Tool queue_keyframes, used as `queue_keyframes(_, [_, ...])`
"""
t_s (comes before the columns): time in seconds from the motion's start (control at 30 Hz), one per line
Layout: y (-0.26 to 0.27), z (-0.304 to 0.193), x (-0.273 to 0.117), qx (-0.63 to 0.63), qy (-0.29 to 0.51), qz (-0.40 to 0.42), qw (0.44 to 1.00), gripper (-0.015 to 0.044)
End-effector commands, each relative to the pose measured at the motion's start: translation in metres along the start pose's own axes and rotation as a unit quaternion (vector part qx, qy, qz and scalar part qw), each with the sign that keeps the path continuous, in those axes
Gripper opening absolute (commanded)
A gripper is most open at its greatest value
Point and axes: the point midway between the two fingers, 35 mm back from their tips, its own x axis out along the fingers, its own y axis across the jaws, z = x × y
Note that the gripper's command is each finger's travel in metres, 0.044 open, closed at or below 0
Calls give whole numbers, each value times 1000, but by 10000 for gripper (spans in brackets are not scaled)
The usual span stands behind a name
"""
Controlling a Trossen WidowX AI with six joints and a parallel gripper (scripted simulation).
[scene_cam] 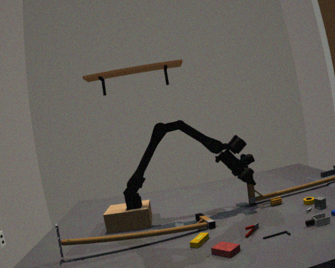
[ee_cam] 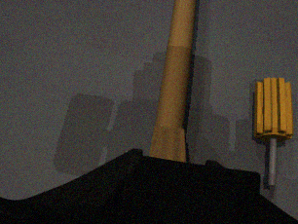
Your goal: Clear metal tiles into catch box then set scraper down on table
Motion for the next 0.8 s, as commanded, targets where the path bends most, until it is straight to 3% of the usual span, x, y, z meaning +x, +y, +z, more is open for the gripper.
queue_keyframes(0.0, [0, 0, 0, 0, 0, 0, 1000, 0])
queue_keyframes(0.77, [0, 1, 0, 0, -2, 0, 1000, 0])
